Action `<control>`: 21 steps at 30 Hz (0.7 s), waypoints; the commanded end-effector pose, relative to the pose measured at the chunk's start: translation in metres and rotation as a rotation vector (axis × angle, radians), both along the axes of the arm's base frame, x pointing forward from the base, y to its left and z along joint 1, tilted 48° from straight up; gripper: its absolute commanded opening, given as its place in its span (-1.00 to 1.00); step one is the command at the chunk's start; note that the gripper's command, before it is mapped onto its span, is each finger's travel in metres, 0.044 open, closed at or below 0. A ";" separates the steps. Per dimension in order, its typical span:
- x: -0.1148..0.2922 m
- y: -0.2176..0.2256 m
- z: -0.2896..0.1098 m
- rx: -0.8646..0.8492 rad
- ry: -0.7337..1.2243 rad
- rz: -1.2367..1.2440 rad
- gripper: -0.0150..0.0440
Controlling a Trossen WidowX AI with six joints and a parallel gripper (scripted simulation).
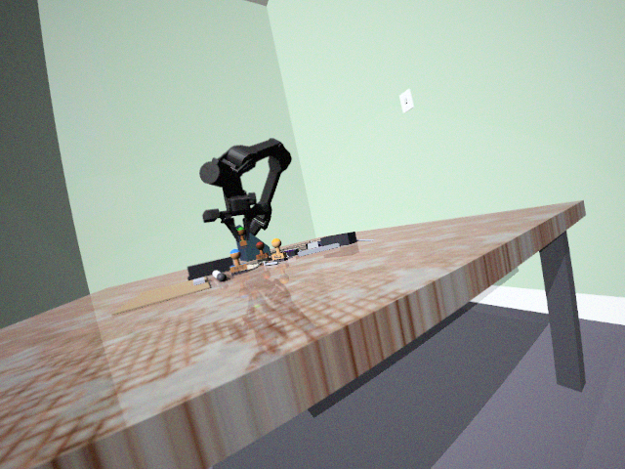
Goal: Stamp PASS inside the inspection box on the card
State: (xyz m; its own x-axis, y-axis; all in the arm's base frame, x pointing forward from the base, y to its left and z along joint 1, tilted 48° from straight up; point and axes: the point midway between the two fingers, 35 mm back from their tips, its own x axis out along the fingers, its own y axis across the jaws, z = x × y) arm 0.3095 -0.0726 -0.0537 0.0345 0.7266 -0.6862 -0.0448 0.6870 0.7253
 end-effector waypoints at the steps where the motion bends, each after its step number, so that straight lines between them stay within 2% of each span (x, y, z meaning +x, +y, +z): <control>1: 0.000 0.004 -0.002 0.004 0.005 -0.003 -0.49; 21: 0.001 0.013 -0.012 0.003 0.003 -0.006 -0.49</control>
State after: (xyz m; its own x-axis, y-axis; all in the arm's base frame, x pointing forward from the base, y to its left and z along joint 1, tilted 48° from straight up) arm 0.3106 -0.0625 -0.0634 0.0383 0.7258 -0.6868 -0.0443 0.6879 0.7245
